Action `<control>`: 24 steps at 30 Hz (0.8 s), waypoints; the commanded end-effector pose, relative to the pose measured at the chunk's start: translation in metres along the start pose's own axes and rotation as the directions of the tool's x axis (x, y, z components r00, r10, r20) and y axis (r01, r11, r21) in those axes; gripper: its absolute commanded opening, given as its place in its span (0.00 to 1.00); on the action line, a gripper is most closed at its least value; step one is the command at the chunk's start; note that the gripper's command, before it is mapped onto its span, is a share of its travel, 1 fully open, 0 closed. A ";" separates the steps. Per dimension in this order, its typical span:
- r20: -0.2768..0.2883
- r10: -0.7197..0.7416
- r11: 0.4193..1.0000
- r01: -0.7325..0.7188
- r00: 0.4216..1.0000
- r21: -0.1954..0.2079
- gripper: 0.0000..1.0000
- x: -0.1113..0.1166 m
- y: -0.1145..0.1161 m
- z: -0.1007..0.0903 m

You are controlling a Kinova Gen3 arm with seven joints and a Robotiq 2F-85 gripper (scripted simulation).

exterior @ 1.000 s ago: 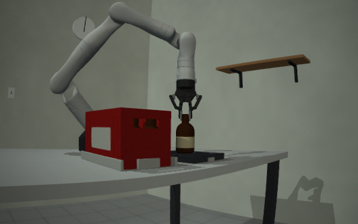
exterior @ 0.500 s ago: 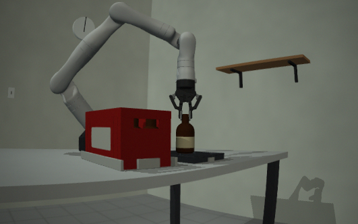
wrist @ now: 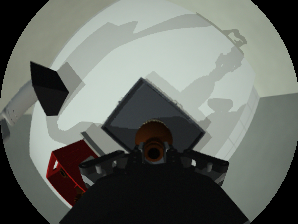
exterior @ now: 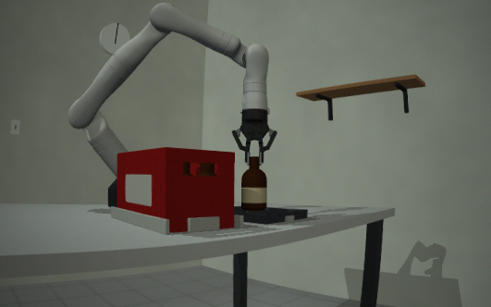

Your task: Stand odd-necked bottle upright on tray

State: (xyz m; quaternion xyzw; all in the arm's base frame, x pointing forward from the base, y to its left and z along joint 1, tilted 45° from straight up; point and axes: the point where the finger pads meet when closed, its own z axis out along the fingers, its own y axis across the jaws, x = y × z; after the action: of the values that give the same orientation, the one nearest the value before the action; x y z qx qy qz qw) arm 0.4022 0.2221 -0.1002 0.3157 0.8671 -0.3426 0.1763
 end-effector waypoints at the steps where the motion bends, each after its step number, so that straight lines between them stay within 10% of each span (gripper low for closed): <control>1: 0.000 0.000 1.000 0.000 1.000 -0.002 0.00 0.000 0.000 -0.001; 24: 0.000 0.000 1.000 0.000 1.000 -0.002 0.00 0.000 0.001 0.007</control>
State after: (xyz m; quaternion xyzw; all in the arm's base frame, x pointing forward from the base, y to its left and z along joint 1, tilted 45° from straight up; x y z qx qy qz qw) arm 0.4031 0.2169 -0.1056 0.3157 0.8672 -0.3423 0.1764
